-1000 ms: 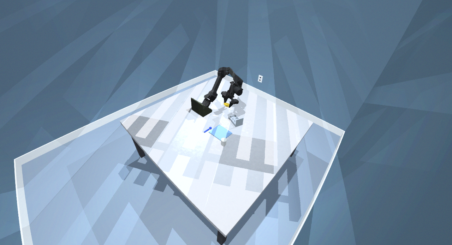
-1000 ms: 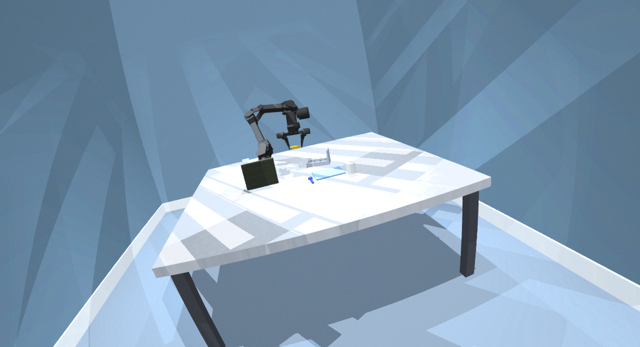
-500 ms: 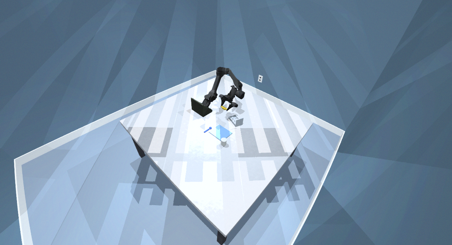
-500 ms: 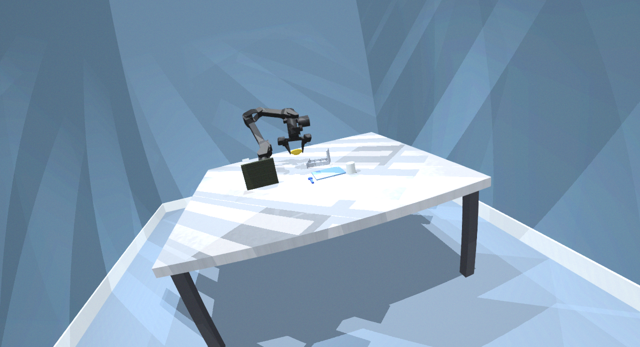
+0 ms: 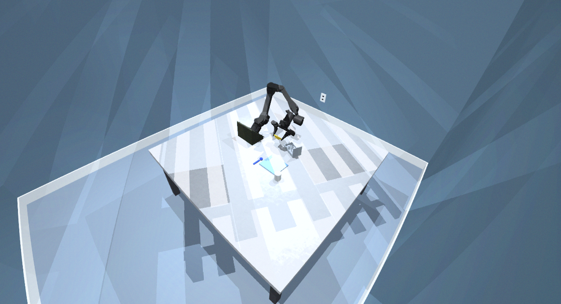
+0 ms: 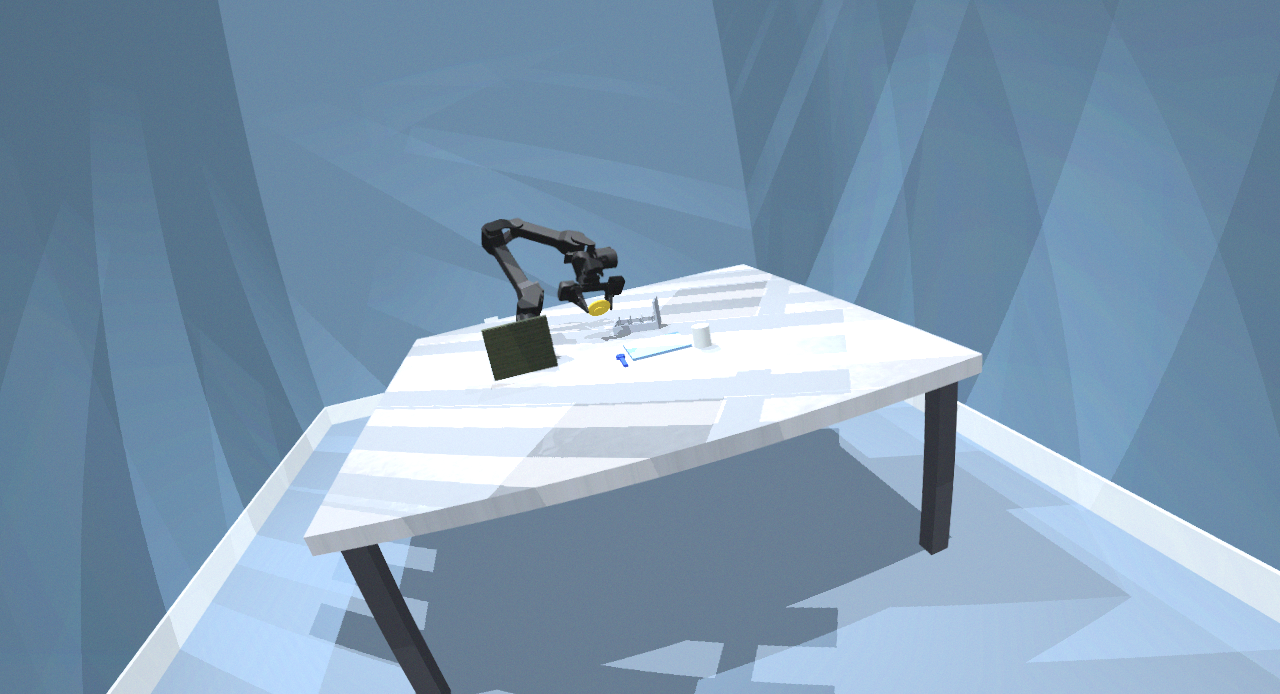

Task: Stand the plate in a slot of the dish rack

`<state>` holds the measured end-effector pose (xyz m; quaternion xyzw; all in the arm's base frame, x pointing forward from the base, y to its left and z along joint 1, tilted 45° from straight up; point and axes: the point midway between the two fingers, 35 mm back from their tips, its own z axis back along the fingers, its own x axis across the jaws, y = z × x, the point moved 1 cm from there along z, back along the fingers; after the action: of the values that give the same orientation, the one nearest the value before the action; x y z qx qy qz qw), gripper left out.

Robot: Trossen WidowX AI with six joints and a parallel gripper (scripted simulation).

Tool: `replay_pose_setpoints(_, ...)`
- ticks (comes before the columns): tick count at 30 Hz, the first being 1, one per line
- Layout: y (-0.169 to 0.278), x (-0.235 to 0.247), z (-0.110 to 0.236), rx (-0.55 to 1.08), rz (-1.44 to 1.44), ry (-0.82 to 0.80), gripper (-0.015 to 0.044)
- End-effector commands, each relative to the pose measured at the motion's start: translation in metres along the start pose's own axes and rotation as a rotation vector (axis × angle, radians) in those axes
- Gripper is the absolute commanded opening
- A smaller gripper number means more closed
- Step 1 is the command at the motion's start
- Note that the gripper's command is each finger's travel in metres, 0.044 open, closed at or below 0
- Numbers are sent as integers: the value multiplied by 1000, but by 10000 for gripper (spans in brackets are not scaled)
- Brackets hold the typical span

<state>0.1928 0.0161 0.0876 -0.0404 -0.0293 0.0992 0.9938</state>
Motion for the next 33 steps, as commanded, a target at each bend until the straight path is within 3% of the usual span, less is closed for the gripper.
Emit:
replay_pose_setpoints(1,0,2,-3,-65,30,-37,0)
replay_pose_setpoints(33,26,27,2,-536,244,-492,0)
